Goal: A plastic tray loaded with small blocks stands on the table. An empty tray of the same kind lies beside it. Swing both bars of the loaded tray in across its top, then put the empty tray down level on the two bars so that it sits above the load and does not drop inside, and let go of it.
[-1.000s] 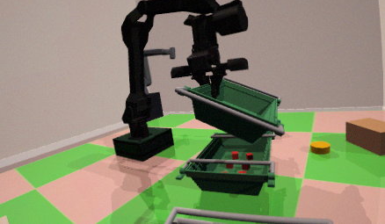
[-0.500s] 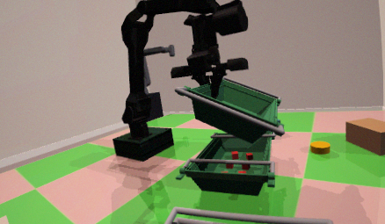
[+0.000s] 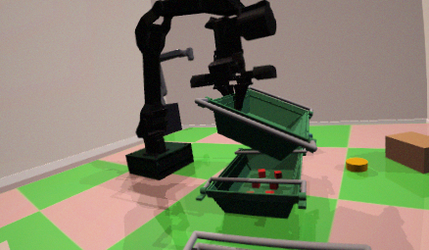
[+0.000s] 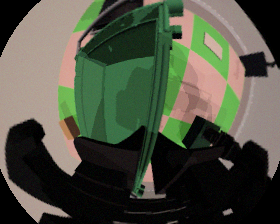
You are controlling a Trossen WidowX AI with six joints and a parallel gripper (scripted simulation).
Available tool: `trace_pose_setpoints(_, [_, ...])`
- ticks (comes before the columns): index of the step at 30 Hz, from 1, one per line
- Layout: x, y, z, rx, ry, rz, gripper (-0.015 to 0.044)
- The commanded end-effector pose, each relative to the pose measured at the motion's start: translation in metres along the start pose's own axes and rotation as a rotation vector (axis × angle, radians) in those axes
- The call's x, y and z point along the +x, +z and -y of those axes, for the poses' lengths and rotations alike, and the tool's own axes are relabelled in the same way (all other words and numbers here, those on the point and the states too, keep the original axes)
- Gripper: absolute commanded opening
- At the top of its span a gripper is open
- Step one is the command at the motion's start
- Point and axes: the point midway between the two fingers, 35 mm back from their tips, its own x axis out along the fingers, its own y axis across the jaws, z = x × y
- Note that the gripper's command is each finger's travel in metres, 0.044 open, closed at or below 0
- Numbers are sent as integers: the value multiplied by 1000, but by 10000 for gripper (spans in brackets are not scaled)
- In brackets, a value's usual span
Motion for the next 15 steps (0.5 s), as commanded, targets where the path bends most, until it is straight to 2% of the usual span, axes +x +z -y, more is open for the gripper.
trace_pose_setpoints(1, [-1,0,-2,-4,21,2,0])
trace_pose_setpoints(15, [21,0,-3,-4,21,2,0])
